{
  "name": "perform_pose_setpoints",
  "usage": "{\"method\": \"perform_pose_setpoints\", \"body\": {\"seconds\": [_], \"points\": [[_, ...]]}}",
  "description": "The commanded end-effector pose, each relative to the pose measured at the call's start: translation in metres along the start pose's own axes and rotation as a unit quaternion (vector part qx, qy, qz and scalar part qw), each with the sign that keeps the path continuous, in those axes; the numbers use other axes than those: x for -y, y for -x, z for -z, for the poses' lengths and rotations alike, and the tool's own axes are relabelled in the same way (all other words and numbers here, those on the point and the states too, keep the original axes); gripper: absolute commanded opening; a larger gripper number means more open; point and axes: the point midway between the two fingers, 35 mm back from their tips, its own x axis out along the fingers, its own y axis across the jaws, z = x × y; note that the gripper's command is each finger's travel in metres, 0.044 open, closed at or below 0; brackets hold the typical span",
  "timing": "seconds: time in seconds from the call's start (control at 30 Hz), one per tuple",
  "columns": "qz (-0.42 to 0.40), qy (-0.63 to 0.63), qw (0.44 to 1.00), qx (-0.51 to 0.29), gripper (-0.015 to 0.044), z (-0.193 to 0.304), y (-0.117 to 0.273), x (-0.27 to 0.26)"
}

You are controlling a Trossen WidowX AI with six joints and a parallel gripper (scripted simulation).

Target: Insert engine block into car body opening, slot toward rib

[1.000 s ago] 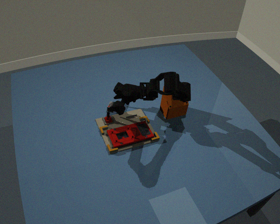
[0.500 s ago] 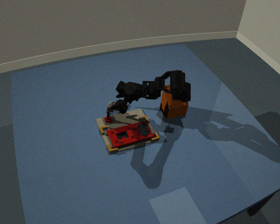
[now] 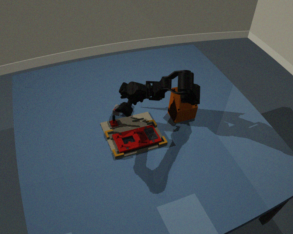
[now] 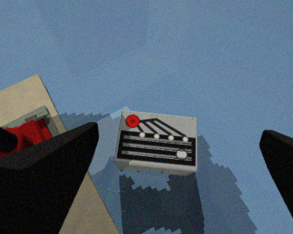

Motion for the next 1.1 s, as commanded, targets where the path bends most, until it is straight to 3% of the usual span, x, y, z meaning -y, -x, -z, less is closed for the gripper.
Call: {"method": "perform_pose_setpoints", "body": {"seconds": [0.0, 0.5, 1.07], "points": [[0.004, 0.037, 0.999, -0.013, 0.044, -0.011, -0.006, 0.002], [-0.007, 0.256, 0.959, -0.123, 0.044, -0.034, -0.021, 0.01], [-0.109, 0.47, 0.843, -0.237, 0.044, -0.043, -0.01, 0.013]]}}
